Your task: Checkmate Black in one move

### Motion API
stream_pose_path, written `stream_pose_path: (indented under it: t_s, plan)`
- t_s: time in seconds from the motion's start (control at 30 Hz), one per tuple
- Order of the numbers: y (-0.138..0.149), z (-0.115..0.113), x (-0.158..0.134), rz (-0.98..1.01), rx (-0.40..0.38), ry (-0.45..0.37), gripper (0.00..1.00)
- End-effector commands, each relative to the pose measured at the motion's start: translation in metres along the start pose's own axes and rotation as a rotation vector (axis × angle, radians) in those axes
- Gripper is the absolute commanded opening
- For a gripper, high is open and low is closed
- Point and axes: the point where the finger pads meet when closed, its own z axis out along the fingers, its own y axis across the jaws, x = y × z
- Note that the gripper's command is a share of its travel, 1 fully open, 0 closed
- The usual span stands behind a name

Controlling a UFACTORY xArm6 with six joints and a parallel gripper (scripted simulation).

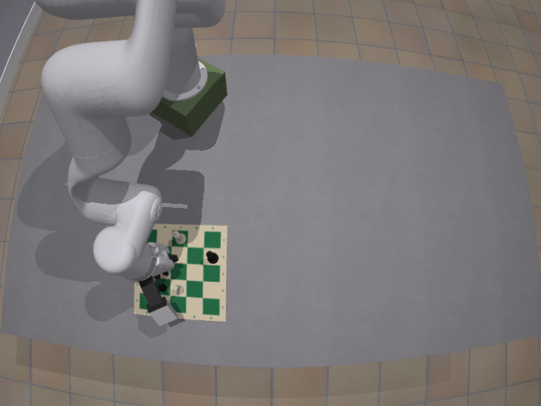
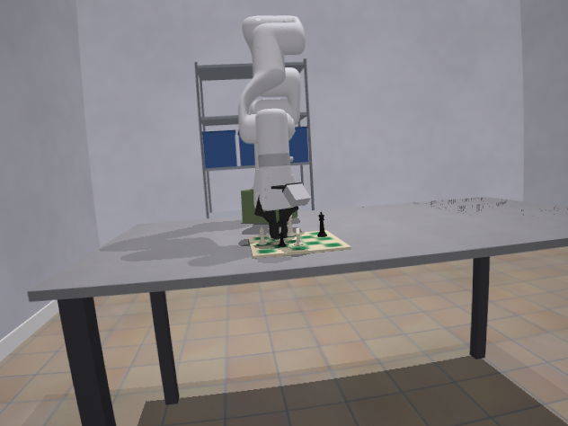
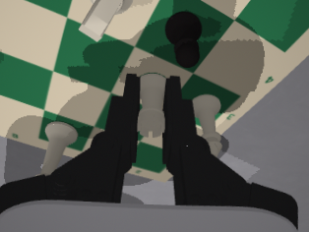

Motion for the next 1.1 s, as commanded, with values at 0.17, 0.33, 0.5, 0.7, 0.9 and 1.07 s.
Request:
stream_pose_path:
  t_s: [0.17,0.33,0.5,0.7,0.9,1.07]
  plan:
    - [0.001,-0.051,0.002,0.000,-0.002,0.004,0.00]
    - [0.001,-0.084,0.001,0.000,-0.002,0.004,0.00]
    - [0.001,-0.095,0.001,0.000,-0.002,0.004,0.00]
    - [0.001,-0.096,0.001,0.000,-0.002,0.004,0.00]
    - [-0.004,-0.096,0.004,0.021,-0.002,0.004,0.00]
    - [-0.038,-0.096,0.021,0.162,-0.002,0.005,0.00]
